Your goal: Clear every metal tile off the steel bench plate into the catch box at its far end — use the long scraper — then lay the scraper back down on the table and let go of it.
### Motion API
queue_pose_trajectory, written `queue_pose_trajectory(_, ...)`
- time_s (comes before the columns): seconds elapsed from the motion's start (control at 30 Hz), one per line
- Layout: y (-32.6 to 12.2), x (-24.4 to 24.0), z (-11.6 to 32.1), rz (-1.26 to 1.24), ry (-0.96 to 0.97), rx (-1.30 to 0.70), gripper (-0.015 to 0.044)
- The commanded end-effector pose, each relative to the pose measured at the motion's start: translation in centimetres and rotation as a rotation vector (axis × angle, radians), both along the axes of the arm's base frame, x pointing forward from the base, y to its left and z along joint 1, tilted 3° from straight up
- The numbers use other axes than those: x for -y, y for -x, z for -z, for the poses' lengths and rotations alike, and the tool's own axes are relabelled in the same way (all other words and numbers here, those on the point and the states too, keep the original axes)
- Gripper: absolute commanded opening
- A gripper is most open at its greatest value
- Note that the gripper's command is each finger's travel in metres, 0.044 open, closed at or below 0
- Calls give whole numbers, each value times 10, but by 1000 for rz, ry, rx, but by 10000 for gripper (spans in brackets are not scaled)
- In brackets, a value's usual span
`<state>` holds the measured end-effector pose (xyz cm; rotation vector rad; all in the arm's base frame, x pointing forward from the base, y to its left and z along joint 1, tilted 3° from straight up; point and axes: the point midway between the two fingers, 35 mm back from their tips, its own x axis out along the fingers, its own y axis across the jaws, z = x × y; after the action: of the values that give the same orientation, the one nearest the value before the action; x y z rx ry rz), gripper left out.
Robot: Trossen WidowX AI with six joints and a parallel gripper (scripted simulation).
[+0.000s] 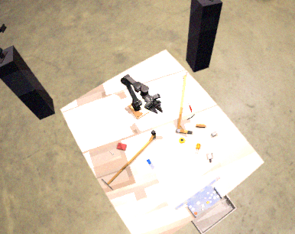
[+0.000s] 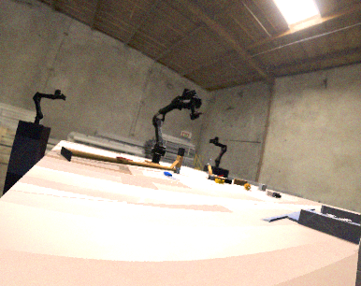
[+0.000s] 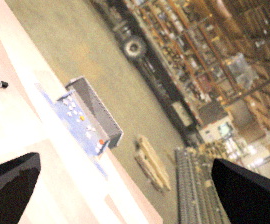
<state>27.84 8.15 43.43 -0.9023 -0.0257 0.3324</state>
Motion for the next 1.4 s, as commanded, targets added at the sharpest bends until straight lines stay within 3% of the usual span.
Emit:
queue_pose_trajectory(0.0, 1, 15, -2, 49, -43, -17, 440)
queue_pose_trajectory(1.37, 27, 140, 1, 537, -427, -128, 440)
